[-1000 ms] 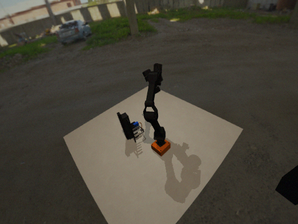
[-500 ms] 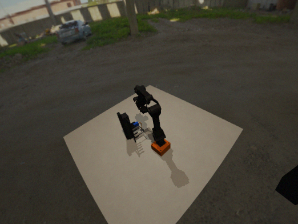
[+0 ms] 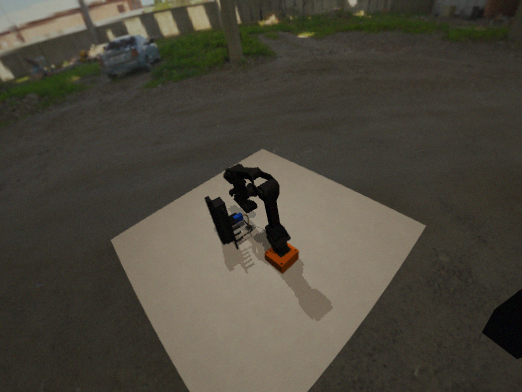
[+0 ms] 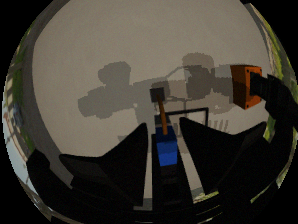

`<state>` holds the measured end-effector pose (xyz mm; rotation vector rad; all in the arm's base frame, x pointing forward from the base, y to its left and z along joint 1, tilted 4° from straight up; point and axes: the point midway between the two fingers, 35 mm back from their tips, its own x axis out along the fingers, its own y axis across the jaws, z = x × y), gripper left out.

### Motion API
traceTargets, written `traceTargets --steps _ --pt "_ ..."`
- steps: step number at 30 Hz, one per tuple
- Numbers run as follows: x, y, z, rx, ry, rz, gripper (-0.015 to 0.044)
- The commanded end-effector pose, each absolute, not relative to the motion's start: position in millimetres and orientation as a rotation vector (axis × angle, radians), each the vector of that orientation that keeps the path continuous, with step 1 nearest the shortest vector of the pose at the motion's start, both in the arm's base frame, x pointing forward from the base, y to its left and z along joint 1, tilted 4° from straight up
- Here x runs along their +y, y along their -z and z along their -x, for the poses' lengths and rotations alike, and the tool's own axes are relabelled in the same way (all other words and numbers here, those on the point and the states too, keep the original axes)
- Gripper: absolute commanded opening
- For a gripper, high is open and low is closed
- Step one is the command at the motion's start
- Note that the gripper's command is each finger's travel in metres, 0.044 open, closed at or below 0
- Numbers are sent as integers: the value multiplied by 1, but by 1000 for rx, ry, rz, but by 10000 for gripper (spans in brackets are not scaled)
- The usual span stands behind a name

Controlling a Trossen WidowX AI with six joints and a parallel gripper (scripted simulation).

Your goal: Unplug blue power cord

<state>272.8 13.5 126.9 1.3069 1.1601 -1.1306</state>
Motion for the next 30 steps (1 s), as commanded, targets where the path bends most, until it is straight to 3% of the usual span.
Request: traceTargets --steps 1,30 --pt "18 -125 -273 1161 1137 -1303 160" --pt "52 -119 -273 1163 1135 -1306 160"
